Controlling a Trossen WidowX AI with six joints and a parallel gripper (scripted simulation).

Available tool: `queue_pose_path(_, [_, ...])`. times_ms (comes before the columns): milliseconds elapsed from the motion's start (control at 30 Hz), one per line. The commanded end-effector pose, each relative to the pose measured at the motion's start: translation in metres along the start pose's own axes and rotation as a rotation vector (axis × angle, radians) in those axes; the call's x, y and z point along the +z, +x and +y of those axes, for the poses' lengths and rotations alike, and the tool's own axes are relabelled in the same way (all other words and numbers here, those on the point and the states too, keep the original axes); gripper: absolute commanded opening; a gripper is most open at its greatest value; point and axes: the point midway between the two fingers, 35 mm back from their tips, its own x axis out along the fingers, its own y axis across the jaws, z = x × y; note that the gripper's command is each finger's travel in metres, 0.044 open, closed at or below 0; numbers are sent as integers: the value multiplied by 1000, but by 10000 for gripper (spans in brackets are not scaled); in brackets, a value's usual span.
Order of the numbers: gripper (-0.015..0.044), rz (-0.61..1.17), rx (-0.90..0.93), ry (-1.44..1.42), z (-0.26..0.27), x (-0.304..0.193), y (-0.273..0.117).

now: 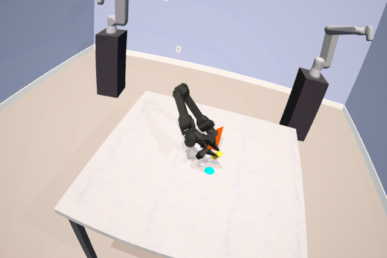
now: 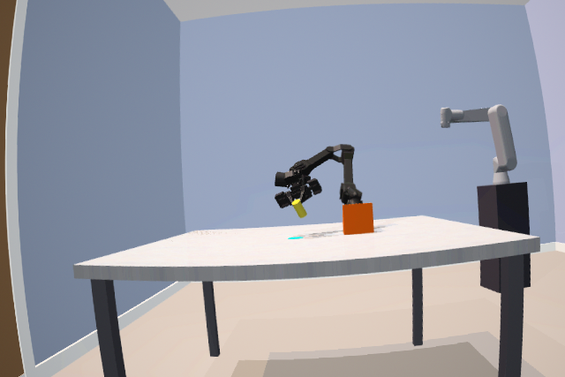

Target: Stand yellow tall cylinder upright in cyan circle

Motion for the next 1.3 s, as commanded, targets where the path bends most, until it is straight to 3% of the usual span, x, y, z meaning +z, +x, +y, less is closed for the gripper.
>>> queue_pose_path(0, [105, -39, -5, -16, 0, 1, -1])
queue_pose_path(1267, [105, -293, -109, -129, -3, 3, -15])
